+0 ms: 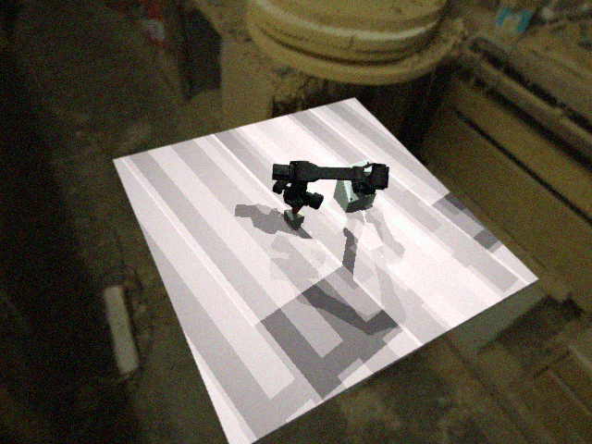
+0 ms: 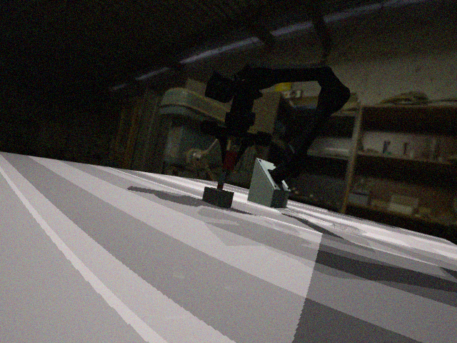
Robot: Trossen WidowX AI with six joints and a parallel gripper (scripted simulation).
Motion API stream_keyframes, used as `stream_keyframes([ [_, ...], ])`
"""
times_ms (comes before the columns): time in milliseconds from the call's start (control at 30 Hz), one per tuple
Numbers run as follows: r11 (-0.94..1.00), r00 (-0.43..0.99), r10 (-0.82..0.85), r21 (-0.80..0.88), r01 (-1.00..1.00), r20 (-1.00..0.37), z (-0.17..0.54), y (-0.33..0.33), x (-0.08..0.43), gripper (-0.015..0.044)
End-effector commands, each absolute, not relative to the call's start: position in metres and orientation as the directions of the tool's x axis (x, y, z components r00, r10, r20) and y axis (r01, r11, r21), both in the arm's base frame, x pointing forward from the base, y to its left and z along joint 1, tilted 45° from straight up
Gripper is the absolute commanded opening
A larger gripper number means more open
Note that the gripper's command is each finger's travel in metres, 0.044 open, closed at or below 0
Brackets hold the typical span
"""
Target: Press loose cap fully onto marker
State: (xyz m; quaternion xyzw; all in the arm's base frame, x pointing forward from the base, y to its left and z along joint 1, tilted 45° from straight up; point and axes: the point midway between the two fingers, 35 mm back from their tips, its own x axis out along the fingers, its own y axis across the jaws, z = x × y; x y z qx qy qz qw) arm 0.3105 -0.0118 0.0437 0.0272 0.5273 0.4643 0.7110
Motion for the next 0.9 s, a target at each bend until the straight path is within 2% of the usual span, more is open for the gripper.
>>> stream_keyframes([
  [0,0.565,0.008,0.69,0.532,-0.631,-0.723,0.038,-0.027,0.304,0.0],
  [300,0.557,0.006,0.698,0.538,-0.633,-0.716,0.032,-0.049,0.291,0.0],
  [867,0.557,0.006,0.698,0.538,-0.633,-0.716,0.02,-0.038,0.292,0.0],
])
